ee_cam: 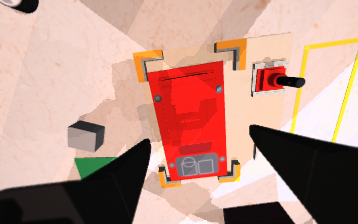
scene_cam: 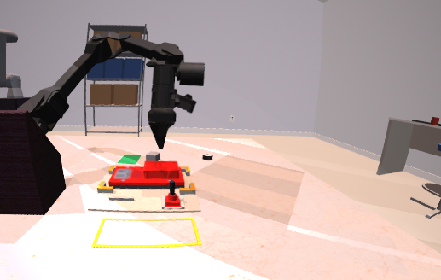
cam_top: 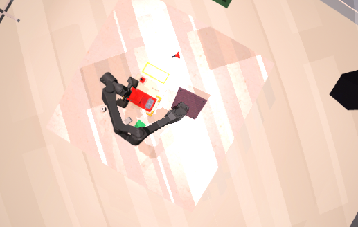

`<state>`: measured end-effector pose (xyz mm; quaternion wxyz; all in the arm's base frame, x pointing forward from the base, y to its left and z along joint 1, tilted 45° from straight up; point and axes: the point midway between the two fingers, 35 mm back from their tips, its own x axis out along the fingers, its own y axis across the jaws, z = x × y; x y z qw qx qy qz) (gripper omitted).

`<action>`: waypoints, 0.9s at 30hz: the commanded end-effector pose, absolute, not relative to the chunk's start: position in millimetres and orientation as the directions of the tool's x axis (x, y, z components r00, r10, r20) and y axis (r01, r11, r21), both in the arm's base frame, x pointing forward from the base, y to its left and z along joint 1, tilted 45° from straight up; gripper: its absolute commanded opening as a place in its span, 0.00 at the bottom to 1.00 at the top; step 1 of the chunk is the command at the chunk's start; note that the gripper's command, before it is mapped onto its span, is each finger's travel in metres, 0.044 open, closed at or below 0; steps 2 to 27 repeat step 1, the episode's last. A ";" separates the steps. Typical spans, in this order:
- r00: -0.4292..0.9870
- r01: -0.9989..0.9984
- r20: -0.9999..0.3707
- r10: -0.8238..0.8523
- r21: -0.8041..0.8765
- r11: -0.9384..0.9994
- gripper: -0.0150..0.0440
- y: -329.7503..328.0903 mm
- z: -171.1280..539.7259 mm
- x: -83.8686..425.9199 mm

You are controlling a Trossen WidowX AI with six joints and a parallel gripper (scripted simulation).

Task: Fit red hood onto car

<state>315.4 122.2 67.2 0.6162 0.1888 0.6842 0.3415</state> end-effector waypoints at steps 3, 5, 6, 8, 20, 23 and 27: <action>-0.169 -0.167 -0.710 0.683 0.704 0.690 1.00 122.7 68.1 315.5; -0.169 -0.167 -0.710 0.683 0.704 0.690 1.00 122.7 68.1 315.5; -0.169 -0.167 -0.710 0.683 0.704 0.690 1.00 122.7 68.1 315.5; -0.169 -0.167 -0.710 0.683 0.704 0.690 1.00 122.7 68.1 315.5; -0.169 -0.167 -0.710 0.683 0.704 0.690 1.00 122.7 68.1 315.5; -0.169 -0.167 -0.710 0.683 0.704 0.690 1.00 122.7 68.1 315.5; -0.169 -0.167 -0.710 0.683 0.704 0.690 1.00 122.7 68.1 315.5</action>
